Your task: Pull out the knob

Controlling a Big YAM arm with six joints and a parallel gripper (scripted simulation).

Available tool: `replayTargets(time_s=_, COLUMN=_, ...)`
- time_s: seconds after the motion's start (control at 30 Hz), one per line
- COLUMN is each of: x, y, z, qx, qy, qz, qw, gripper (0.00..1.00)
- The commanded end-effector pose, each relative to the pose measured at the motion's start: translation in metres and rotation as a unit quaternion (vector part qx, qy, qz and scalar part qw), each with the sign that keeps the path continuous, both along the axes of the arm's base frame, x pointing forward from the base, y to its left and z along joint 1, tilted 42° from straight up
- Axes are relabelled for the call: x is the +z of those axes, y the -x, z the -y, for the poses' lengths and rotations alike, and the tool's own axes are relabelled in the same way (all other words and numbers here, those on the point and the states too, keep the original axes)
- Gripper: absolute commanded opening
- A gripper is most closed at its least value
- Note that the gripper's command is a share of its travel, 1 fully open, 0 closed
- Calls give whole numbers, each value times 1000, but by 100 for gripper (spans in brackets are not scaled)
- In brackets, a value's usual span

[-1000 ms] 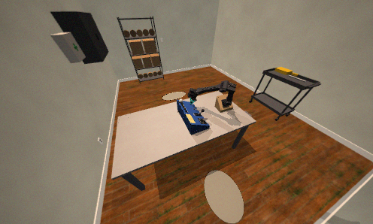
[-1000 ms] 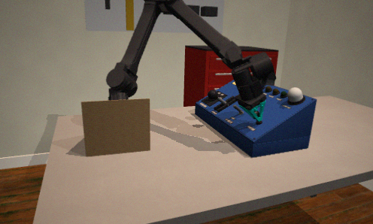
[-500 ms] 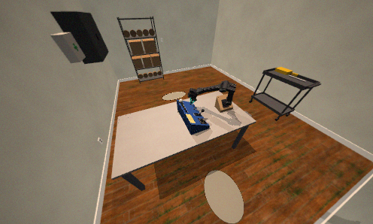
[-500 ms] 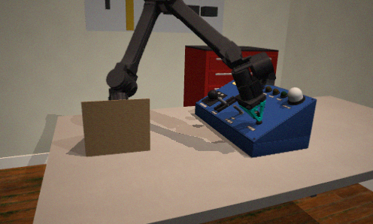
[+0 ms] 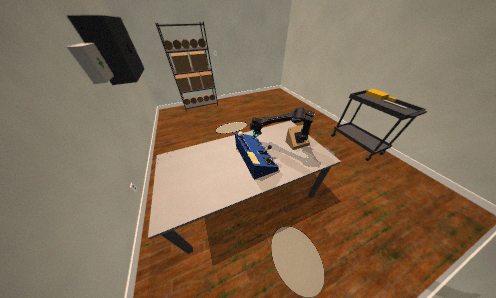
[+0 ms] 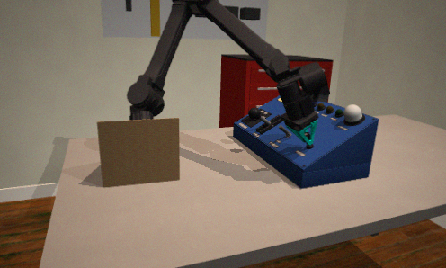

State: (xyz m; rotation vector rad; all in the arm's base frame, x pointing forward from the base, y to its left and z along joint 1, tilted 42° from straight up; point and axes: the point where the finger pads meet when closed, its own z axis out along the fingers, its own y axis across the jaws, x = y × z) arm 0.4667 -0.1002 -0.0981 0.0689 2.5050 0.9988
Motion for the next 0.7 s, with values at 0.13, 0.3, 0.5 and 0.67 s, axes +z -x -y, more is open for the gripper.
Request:
replayTargets(time_s=0.13, x=20, y=-4, z=23, qx=-12, qy=8, qz=17, qw=1000, gripper=0)
replayTargets(time_s=0.3, x=21, y=-4, z=24, qx=-12, qy=8, qz=18, qw=1000, gripper=0)
replayTargets(time_s=0.5, x=22, y=-4, z=26, qx=-12, qy=9, qz=18, qw=1000, gripper=0)
replayTargets(time_s=0.67, x=24, y=-4, z=27, qx=-12, qy=9, qz=19, qw=1000, gripper=0)
